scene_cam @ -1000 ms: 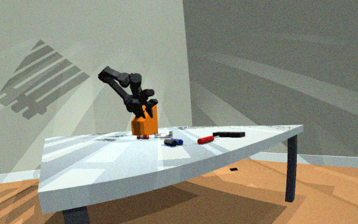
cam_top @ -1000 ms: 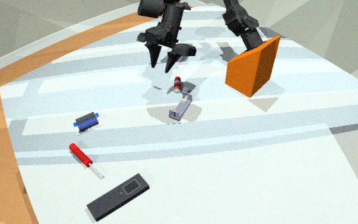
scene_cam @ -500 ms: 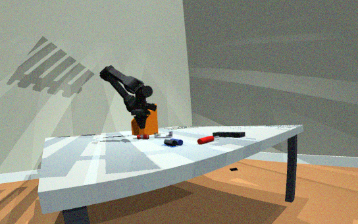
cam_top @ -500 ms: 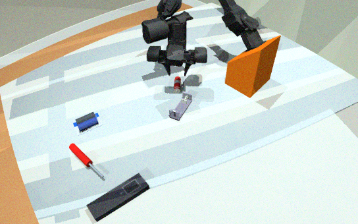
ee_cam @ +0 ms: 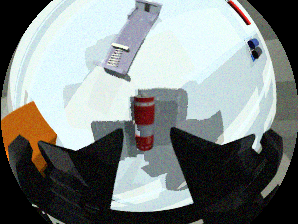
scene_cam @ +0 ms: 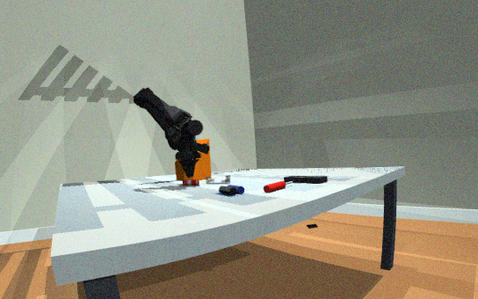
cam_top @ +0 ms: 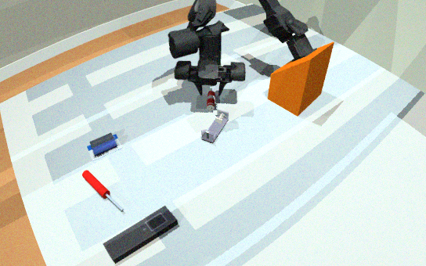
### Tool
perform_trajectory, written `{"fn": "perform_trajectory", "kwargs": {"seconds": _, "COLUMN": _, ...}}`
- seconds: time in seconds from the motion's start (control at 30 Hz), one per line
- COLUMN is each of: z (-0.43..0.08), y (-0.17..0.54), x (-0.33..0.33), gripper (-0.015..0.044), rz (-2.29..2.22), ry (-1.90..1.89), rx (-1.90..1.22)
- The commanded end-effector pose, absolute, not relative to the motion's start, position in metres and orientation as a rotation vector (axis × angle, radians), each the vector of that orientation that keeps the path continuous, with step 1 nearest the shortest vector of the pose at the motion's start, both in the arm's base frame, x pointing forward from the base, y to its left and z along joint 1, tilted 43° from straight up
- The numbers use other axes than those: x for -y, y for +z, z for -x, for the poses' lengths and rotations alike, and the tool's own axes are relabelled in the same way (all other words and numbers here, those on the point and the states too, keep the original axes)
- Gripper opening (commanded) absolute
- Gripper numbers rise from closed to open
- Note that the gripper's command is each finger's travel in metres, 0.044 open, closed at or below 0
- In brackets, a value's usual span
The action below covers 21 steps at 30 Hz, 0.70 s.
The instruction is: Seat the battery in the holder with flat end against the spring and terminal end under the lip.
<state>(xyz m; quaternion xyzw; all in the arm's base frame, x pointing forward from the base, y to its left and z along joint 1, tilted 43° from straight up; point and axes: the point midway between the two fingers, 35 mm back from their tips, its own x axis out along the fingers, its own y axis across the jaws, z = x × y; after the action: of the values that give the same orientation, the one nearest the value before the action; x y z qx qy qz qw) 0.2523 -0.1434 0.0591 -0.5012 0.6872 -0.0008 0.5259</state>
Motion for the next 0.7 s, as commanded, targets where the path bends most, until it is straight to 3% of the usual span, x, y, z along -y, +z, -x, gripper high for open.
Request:
{"fn": "perform_trajectory", "kwargs": {"seconds": 0.0, "z": -0.253, "y": 0.053, "x": 0.147, "gripper": 0.0234, "rz": 1.2, "ry": 0.007, "rx": -1.644}}
{"fn": "perform_trajectory", "kwargs": {"seconds": 0.53, "z": -0.252, "y": 0.037, "x": 0.163, "gripper": 0.0234, "rz": 1.203, "ry": 0.005, "rx": -1.645}}
{"fn": "perform_trajectory", "kwargs": {"seconds": 0.67, "z": -0.252, "y": 0.037, "x": 0.163, "gripper": 0.0129, "rz": 1.203, "ry": 0.005, "rx": -1.645}}
